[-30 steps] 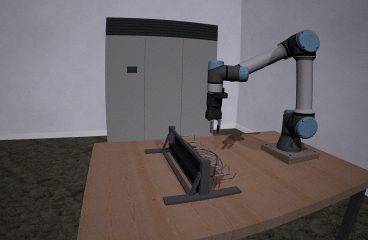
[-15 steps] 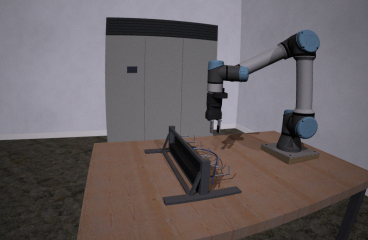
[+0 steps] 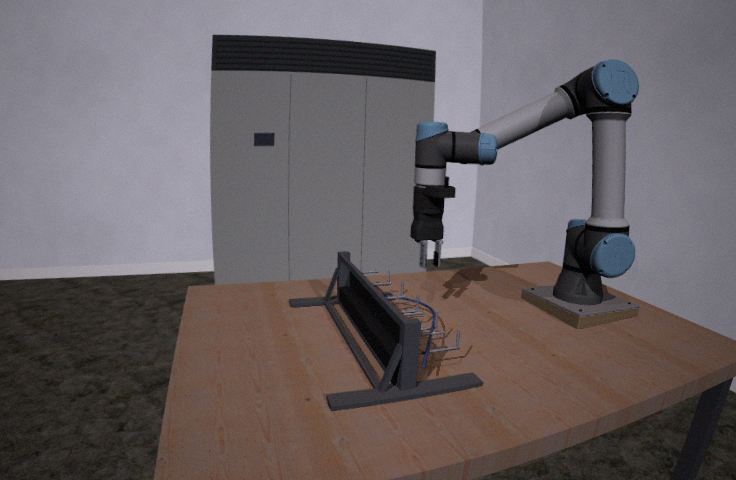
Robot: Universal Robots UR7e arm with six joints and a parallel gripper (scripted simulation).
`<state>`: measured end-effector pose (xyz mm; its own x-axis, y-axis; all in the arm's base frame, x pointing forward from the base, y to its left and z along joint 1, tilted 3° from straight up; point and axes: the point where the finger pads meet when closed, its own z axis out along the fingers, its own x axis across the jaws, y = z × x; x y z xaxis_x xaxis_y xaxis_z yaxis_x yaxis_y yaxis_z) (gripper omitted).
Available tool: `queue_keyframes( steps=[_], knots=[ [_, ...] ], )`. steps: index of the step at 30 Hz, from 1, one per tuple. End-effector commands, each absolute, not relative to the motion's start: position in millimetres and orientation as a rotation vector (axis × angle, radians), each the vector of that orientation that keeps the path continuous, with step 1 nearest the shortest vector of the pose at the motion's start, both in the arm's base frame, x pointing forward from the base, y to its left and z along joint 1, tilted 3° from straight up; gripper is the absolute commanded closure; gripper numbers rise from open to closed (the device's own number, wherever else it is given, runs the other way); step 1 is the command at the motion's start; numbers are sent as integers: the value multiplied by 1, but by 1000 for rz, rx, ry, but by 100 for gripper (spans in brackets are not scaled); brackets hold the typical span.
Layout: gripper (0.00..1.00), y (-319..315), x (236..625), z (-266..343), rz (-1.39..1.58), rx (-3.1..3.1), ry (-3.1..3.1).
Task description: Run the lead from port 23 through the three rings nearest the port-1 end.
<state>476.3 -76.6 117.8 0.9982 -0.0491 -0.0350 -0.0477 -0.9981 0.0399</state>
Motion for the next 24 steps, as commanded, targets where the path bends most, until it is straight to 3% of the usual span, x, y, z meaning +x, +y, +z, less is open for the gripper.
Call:
queue_keyframes(
  steps=[1,24],
  knots=[
    [33,-77,476,115,-54,3101,-75],
    [33,-80,475,66,-54,3101,-75]
  ],
)
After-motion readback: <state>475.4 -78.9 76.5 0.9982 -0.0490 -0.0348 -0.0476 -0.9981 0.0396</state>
